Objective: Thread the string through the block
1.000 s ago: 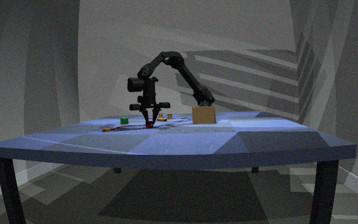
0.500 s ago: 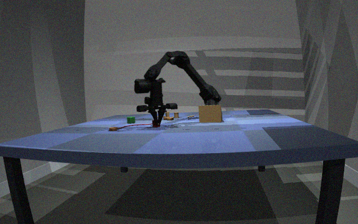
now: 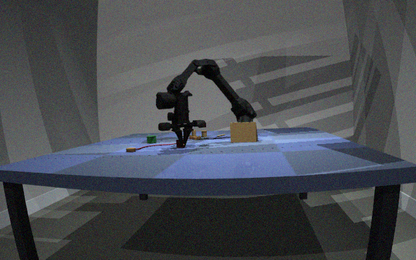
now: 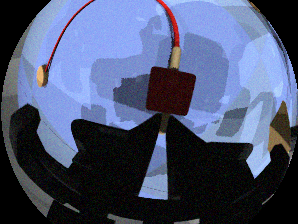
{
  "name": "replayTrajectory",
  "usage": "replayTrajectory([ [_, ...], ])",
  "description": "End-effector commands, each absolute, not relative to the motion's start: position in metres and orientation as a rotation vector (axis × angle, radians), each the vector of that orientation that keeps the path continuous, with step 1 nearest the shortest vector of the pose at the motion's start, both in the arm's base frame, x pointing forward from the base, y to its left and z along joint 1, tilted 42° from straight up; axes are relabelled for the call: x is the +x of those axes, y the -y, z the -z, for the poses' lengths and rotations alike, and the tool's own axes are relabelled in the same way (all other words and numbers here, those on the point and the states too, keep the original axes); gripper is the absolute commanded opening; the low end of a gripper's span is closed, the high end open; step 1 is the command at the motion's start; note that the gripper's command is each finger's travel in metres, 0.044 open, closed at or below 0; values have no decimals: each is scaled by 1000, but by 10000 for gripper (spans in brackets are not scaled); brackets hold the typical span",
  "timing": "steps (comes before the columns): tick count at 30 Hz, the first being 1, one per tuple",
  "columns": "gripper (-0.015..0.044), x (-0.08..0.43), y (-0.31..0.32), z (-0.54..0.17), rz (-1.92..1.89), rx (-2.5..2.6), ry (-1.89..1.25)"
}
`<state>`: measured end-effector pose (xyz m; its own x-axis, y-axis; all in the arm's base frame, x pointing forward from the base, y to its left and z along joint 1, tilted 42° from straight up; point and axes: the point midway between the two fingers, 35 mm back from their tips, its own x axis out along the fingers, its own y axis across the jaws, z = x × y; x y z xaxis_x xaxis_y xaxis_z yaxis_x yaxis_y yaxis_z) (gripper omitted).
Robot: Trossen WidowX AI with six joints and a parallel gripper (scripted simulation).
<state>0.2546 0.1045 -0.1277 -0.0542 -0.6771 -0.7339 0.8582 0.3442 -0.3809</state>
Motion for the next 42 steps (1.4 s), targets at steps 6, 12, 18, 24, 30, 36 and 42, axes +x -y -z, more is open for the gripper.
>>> replayTrajectory([
  [6, 0, 255, -106, 128, 1272, 221, -1014],
  [12, 0, 253, -110, 131, 1271, 221, -1014],
  [18, 0, 248, -116, 135, 1269, 223, -1014],
  [24, 0, 244, -120, 139, 1267, 225, -1014],
  [30, 0, 240, -125, 143, 1266, 225, -1015],
  [36, 0, 237, -131, 147, 1266, 226, -1016],
  [42, 0, 233, -137, 151, 1263, 225, -1018],
])
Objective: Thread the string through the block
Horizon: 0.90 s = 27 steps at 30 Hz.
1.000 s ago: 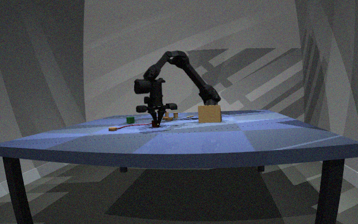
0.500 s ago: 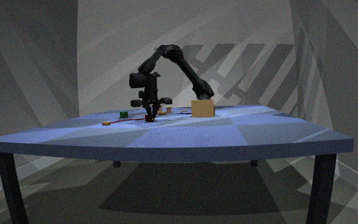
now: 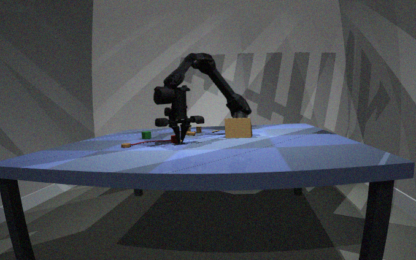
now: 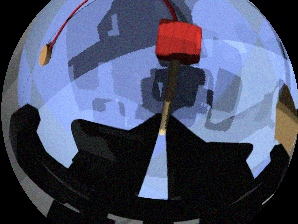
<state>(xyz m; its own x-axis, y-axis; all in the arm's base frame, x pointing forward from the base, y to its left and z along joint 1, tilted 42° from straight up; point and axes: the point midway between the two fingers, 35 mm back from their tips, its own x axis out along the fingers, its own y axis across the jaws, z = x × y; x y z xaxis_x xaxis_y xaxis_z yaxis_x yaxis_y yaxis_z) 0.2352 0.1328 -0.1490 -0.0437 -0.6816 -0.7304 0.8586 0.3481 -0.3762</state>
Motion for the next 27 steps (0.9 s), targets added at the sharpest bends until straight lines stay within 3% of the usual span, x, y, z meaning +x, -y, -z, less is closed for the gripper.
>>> replayTrajectory([
  [1, 0, 233, -138, 152, 1262, 224, -1019],
  [27, 0, 213, -156, 166, 1242, 211, -1035],
])
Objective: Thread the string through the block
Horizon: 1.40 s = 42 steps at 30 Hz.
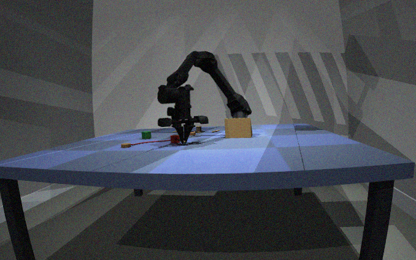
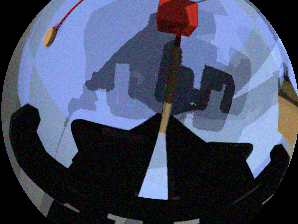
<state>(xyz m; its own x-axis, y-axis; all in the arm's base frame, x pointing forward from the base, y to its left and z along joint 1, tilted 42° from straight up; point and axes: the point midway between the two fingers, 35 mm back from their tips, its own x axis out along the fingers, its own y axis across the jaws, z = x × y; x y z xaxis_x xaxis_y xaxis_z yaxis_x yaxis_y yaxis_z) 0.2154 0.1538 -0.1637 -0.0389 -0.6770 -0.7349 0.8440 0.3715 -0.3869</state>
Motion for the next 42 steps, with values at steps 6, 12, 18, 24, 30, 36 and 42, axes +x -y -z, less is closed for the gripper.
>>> replayTrajectory([
  [6, 0, 208, -161, 170, 1233, 199, -1047],
  [12, 0, 204, -166, 173, 1225, 189, -1054],
  [18, 0, 202, -168, 174, 1225, 188, -1055],
  [24, 0, 195, -168, 188, 1225, 183, -1058],
  [30, 0, 195, -168, 188, 1225, 183, -1058],
  [36, 0, 195, -168, 188, 1225, 183, -1058],
  [42, 0, 195, -168, 188, 1225, 183, -1058],
])
